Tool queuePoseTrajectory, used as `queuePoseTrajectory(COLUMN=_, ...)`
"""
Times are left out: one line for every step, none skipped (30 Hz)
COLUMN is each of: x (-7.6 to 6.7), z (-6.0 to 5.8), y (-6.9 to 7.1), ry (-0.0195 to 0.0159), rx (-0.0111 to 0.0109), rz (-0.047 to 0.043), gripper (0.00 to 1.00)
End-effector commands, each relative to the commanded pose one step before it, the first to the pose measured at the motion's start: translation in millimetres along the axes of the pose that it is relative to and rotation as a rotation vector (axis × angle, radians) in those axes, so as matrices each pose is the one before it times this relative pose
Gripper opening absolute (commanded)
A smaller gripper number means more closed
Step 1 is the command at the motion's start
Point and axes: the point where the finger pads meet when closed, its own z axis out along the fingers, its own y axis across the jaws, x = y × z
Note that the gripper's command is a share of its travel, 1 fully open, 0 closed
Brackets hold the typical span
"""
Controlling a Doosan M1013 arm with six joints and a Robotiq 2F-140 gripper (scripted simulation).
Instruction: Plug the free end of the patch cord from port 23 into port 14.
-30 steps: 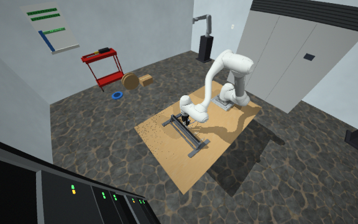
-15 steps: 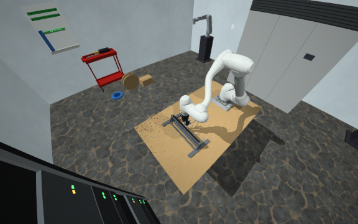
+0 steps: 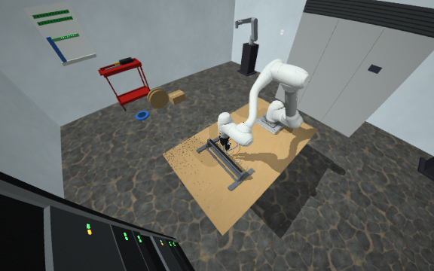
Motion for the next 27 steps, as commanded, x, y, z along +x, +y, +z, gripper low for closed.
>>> queuePoseTrajectory(x=1.15, z=-14.42, y=0.31, ry=0.00124, rx=-0.00099, rz=0.00545, gripper=0.22)
queuePoseTrajectory(x=0.2, z=-3.33, y=0.0, ry=0.0, rx=0.0, rz=0.0, gripper=0.22)
queuePoseTrajectory(x=0.19, z=-3.31, y=0.0, ry=0.0, rx=0.0, rz=0.0, gripper=0.22)
queuePoseTrajectory(x=0.19, z=-3.26, y=0.0, ry=0.0, rx=0.0, rz=0.0, gripper=0.22)
queuePoseTrajectory(x=0.19, z=-3.2, y=0.0, ry=0.0, rx=0.0, rz=0.0, gripper=0.22)
queuePoseTrajectory(x=0.18, z=-3.1, y=0.0, ry=0.0, rx=0.0, rz=0.0, gripper=0.22)
queuePoseTrajectory(x=0.0, z=0.0, y=0.0, ry=0.0, rx=0.0, rz=0.0, gripper=0.22)
queuePoseTrajectory(x=0.0, z=0.0, y=0.0, ry=0.0, rx=0.0, rz=0.0, gripper=0.22)
queuePoseTrajectory(x=0.18, z=-2.99, y=0.0, ry=0.0, rx=0.0, rz=0.0, gripper=0.22)
queuePoseTrajectory(x=0.17, z=-2.85, y=0.0, ry=0.0, rx=0.0, rz=0.0, gripper=0.22)
queuePoseTrajectory(x=0.16, z=-2.69, y=0.0, ry=0.0, rx=0.0, rz=0.0, gripper=0.22)
queuePoseTrajectory(x=0.15, z=-2.52, y=0.0, ry=0.0, rx=0.0, rz=0.0, gripper=0.22)
queuePoseTrajectory(x=0.13, z=-2.32, y=0.0, ry=0.0, rx=0.0, rz=0.0, gripper=0.22)
queuePoseTrajectory(x=0.13, z=-2.12, y=0.0, ry=0.0, rx=0.0, rz=0.0, gripper=0.22)
queuePoseTrajectory(x=0.11, z=-1.9, y=0.0, ry=0.0, rx=0.0, rz=0.0, gripper=0.22)
queuePoseTrajectory(x=0.1, z=-1.68, y=0.0, ry=0.0, rx=0.0, rz=0.0, gripper=0.22)
queuePoseTrajectory(x=0.09, z=-1.46, y=0.0, ry=0.0, rx=0.0, rz=0.0, gripper=0.22)
queuePoseTrajectory(x=0.07, z=-1.23, y=0.0, ry=0.0, rx=0.0, rz=0.0, gripper=0.22)
queuePoseTrajectory(x=0.06, z=-1.01, y=0.0, ry=0.0, rx=0.0, rz=0.0, gripper=0.22)
queuePoseTrajectory(x=0.05, z=-0.8, y=0.0, ry=0.0, rx=0.0, rz=0.0, gripper=0.22)
queuePoseTrajectory(x=0.04, z=-0.6, y=0.0, ry=0.0, rx=0.0, rz=0.0, gripper=0.22)
queuePoseTrajectory(x=0.03, z=-0.43, y=0.0, ry=0.0, rx=0.0, rz=0.0, gripper=0.22)
queuePoseTrajectory(x=0.02, z=-0.27, y=0.0, ry=0.0, rx=0.0, rz=0.0, gripper=0.22)
queuePoseTrajectory(x=0.0, z=0.0, y=0.0, ry=0.0, rx=0.0, rz=0.0, gripper=0.22)
queuePoseTrajectory(x=0.0, z=0.0, y=0.0, ry=0.0, rx=0.0, rz=0.0, gripper=0.22)
queuePoseTrajectory(x=0.01, z=-0.15, y=0.0, ry=0.0, rx=0.0, rz=0.0, gripper=0.22)
queuePoseTrajectory(x=0.0, z=-0.06, y=0.0, ry=0.0, rx=0.0, rz=0.0, gripper=0.22)
